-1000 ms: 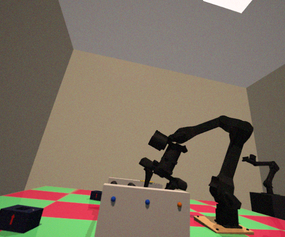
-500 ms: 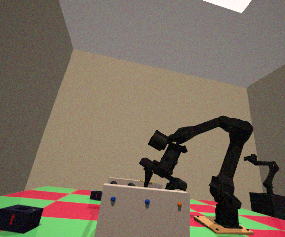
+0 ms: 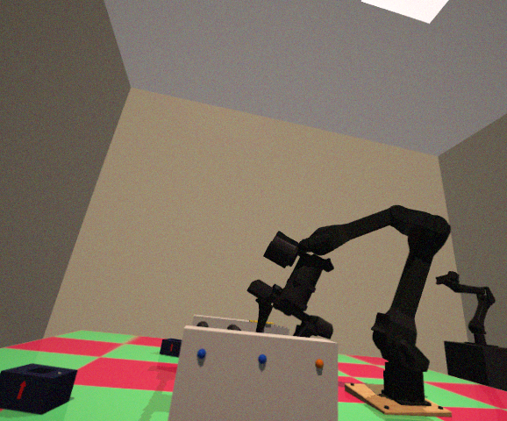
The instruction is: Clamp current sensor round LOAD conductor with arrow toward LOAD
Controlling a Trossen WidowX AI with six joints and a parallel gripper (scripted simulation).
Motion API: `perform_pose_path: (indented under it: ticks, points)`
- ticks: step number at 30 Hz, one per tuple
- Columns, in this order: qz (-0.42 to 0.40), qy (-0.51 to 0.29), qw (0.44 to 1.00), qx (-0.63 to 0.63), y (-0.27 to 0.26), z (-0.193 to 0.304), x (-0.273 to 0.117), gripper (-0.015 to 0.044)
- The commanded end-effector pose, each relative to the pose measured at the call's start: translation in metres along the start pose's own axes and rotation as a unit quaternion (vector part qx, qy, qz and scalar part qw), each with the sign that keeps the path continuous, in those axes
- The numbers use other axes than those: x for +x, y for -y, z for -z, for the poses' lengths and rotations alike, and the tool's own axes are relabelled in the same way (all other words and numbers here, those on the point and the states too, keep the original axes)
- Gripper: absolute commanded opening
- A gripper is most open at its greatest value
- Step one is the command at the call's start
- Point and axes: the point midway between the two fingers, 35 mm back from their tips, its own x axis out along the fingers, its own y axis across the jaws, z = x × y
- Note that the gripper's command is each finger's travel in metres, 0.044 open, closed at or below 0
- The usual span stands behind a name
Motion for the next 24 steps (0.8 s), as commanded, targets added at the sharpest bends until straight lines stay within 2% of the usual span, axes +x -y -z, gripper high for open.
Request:
perform_pose_path:
  ticks: [1,24]
  points:
    - [0.005,-0.002,1.000,-0.001,0.0031,0.0007,0.0014,0.0000]
    - [0.000,0.000,1.000,0.000,0.0001,0.0000,0.0003,0.0000]
